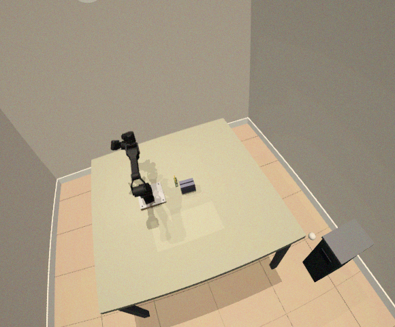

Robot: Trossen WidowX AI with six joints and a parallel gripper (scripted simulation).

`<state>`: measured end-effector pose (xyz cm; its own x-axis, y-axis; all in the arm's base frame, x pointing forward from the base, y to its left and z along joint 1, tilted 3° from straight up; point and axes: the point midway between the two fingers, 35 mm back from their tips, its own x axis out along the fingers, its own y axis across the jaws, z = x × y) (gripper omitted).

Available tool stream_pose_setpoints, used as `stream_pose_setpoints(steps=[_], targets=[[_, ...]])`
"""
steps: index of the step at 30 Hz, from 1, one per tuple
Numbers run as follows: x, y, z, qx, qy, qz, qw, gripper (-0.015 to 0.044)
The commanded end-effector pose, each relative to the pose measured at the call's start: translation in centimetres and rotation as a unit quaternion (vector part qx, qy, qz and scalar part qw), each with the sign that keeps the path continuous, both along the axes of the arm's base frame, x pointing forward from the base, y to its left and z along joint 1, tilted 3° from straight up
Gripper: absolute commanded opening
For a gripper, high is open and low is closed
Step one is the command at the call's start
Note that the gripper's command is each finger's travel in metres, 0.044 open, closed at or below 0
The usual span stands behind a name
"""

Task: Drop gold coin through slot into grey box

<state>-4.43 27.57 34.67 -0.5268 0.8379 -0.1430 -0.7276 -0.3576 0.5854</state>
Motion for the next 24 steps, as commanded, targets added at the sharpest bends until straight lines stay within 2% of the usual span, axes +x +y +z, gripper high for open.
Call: stream_pose_setpoints(steps=[1,7,14,19,24], targets=[[5.7,1.5,-2.3,-0.033,-0.075,-0.100,0.992,0.0161],[14.5,0.7,-7.1,-0.136,-0.194,-0.213,0.948,0.0161],[23.0,-5.3,-12.6,-0.303,-0.303,-0.259,0.866,0.0161],[26.6,-11.9,-15.8,-0.432,-0.341,-0.227,0.803,0.0161],[27.3,-19.2,-18.1,-0.546,-0.335,-0.143,0.755,0.0161]])
